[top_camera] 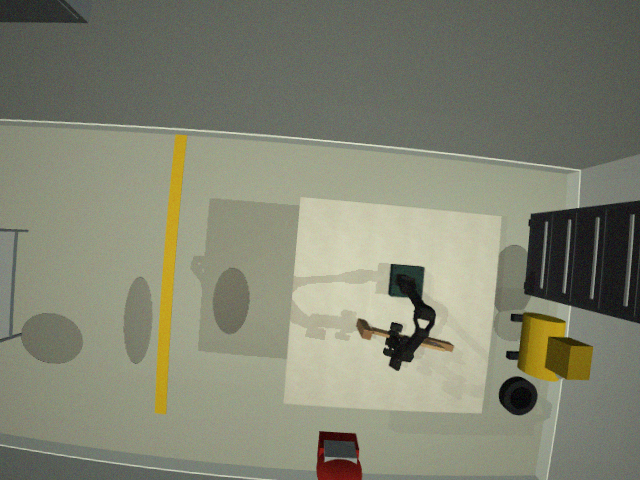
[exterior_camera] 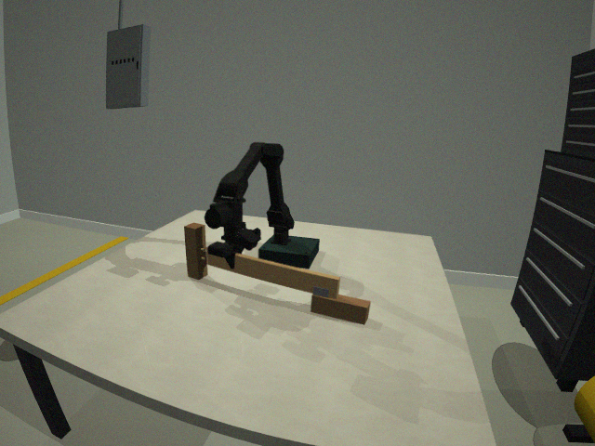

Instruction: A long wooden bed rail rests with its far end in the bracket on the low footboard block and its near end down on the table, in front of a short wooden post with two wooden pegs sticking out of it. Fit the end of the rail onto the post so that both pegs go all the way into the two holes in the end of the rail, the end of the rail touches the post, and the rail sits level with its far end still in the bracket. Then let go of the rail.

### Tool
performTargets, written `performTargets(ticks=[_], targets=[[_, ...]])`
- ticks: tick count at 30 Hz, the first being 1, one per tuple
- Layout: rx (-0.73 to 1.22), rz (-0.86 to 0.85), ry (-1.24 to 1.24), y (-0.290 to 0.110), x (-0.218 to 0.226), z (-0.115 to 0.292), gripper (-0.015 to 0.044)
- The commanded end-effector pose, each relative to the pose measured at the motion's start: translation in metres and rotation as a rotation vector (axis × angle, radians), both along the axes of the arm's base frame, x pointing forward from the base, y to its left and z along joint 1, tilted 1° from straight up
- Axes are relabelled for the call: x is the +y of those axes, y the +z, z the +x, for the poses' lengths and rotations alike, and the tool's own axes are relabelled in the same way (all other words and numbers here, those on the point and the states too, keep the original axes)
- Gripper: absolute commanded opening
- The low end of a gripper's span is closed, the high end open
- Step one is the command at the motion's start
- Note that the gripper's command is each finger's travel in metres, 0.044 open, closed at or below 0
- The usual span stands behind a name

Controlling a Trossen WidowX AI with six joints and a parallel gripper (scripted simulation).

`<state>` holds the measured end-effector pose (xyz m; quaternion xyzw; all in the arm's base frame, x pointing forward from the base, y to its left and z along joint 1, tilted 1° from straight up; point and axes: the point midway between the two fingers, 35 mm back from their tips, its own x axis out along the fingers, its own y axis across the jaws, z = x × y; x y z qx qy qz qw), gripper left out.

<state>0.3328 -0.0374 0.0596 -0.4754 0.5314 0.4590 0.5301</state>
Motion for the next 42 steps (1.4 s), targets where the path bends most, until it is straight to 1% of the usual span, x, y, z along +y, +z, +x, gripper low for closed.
performTargets(ticks=[1,42], targets=[[-0.004,0.000,0.005,0.002,-0.001,0.001,0.0000],[-0.004,-0.001,0.005,0.002,-0.014,0.000,0.0000]])
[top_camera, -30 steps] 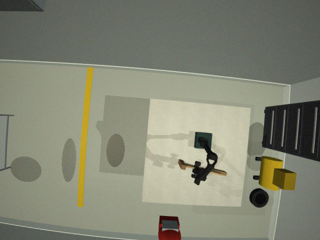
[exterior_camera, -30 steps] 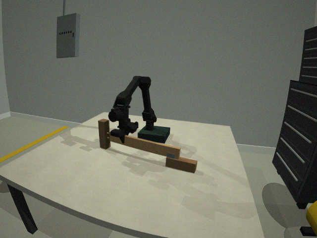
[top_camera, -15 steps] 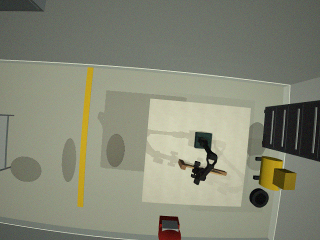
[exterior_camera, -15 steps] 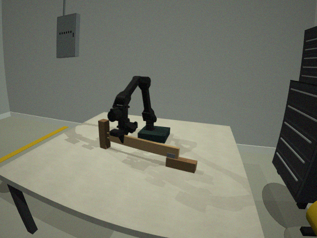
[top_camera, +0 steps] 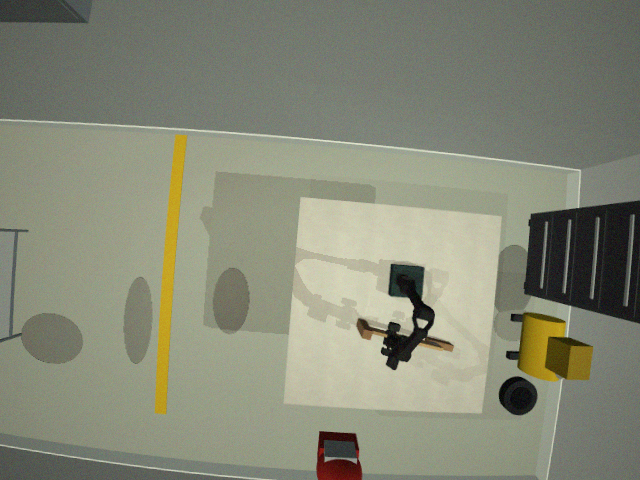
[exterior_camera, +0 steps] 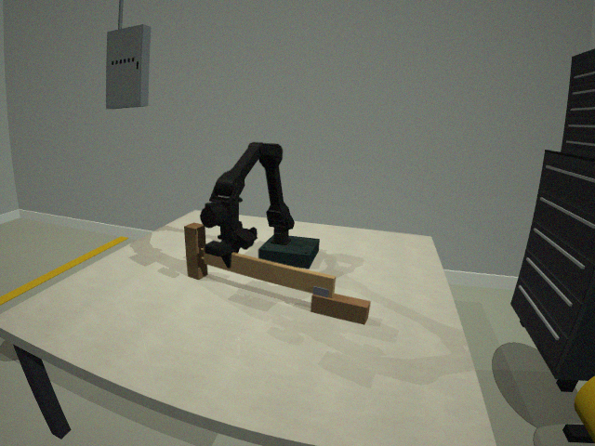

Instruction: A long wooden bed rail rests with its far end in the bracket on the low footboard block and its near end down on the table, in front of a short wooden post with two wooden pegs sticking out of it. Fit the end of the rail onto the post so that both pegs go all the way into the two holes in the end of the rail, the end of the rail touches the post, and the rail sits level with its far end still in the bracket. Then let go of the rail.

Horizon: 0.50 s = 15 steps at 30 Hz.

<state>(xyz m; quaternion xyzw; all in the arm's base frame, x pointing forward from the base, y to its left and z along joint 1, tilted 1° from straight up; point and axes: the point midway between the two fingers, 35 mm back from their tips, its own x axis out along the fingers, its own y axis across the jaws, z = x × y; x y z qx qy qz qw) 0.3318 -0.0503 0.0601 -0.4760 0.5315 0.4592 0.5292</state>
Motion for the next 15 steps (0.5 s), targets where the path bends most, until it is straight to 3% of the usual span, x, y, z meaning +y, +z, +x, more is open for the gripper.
performTargets(ticks=[1,15], targets=[[-0.005,0.000,0.003,0.0017,-0.0017,0.0012,0.0000],[-0.004,-0.001,0.003,0.0010,-0.0060,0.0007,0.0000]])
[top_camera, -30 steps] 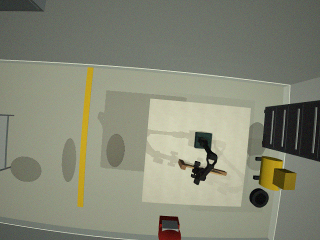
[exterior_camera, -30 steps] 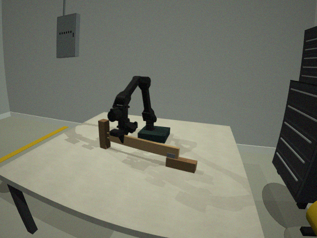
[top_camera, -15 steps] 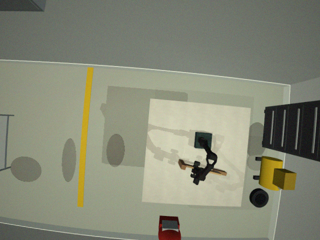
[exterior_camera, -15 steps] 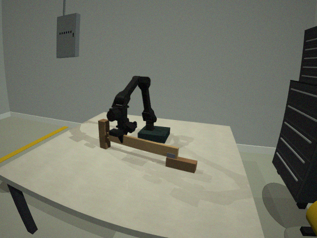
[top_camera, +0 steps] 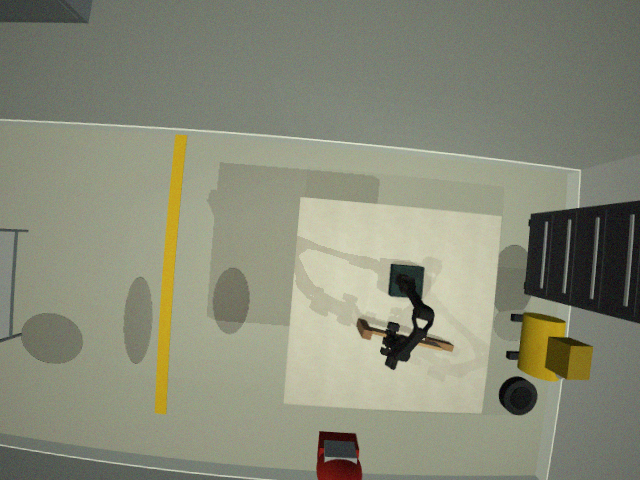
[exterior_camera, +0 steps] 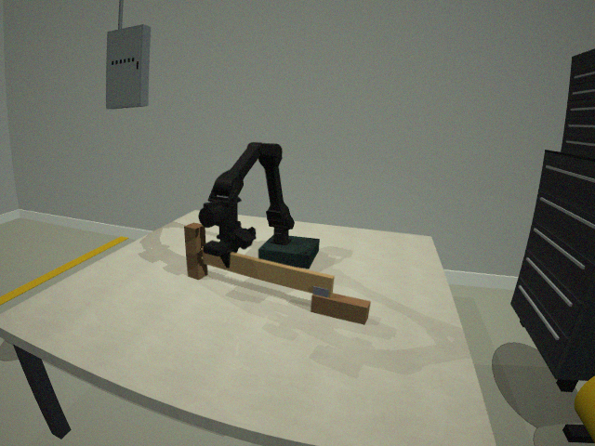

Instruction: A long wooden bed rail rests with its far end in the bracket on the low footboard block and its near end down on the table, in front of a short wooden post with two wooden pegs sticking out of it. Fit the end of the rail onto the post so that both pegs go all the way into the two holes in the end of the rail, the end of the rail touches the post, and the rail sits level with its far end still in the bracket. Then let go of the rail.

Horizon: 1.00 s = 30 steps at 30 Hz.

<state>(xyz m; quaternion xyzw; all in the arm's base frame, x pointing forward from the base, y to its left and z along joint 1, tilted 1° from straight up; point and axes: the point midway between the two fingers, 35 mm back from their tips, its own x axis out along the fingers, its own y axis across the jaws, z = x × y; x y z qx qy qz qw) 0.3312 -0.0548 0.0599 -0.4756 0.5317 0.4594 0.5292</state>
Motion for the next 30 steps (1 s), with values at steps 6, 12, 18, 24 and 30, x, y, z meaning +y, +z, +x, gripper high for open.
performTargets(ticks=[6,12,18,24,30], targets=[[-0.005,-0.001,0.004,0.0011,-0.0035,0.0011,0.0000],[-0.005,-0.002,0.004,0.0012,-0.0054,0.0009,0.0000],[-0.005,-0.002,0.004,0.0015,-0.0073,0.0007,0.0000],[-0.005,-0.002,0.004,0.0019,-0.0093,0.0005,0.0000],[-0.005,-0.002,0.004,0.0022,-0.0112,0.0003,0.0000]])
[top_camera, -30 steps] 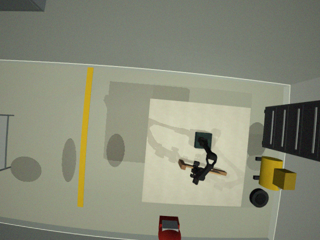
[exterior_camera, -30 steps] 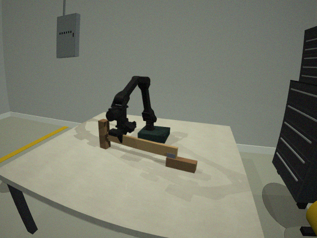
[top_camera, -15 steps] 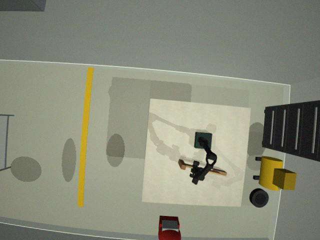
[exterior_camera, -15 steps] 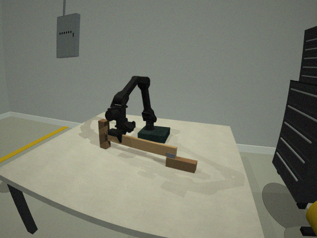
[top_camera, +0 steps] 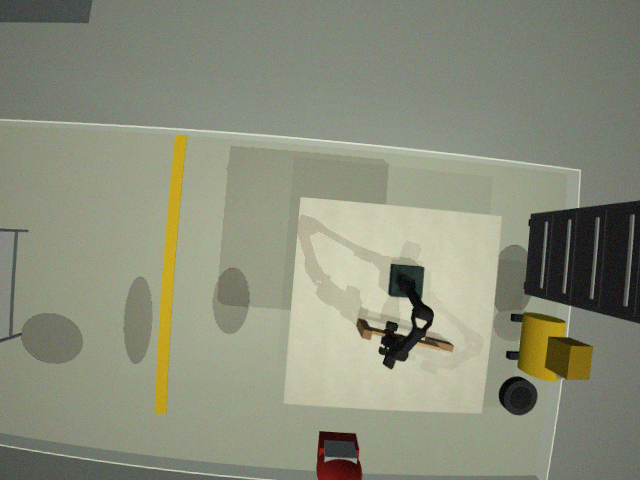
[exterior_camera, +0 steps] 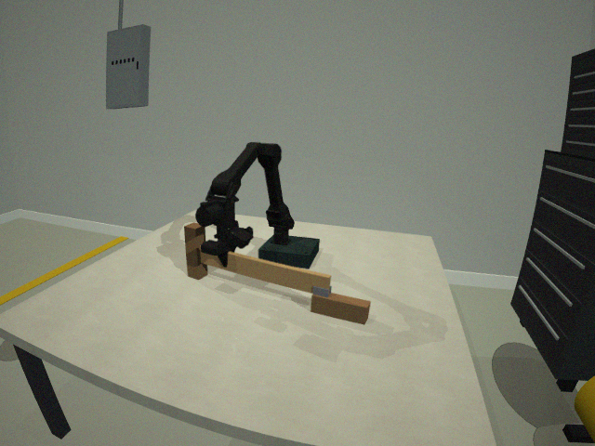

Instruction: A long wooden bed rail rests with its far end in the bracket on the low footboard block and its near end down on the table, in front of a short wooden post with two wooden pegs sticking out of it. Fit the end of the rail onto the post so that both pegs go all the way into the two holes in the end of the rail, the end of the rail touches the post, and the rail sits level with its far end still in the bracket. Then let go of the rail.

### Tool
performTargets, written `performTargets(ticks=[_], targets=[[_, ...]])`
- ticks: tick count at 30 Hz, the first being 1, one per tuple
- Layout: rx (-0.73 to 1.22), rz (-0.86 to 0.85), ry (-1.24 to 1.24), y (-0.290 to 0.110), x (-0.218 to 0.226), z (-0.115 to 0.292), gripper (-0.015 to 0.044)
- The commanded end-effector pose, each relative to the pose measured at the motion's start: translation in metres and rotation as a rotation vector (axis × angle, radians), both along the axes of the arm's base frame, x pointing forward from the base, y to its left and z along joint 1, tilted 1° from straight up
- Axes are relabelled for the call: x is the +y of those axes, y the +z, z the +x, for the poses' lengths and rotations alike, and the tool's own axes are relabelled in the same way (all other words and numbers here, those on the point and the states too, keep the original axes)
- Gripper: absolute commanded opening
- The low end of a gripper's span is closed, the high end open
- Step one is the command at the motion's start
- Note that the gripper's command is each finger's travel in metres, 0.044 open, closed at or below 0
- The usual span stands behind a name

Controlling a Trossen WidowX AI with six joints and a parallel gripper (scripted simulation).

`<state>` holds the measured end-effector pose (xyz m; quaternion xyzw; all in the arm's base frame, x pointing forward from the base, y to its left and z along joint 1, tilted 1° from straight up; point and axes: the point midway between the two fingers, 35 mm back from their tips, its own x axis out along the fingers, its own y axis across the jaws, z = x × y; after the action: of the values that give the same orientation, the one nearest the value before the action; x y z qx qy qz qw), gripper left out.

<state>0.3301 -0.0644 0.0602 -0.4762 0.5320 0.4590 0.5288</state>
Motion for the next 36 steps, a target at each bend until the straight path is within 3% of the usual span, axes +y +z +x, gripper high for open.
performTargets(ticks=[1,5,22,36], targets=[[-0.005,0.000,0.003,0.002,-0.002,0.001,0.0000],[-0.005,-0.001,0.003,0.002,-0.003,0.001,0.0000],[0.000,0.000,0.000,0.000,-0.002,0.000,0.0440],[-0.005,0.003,0.003,0.030,0.029,0.003,0.0440]])
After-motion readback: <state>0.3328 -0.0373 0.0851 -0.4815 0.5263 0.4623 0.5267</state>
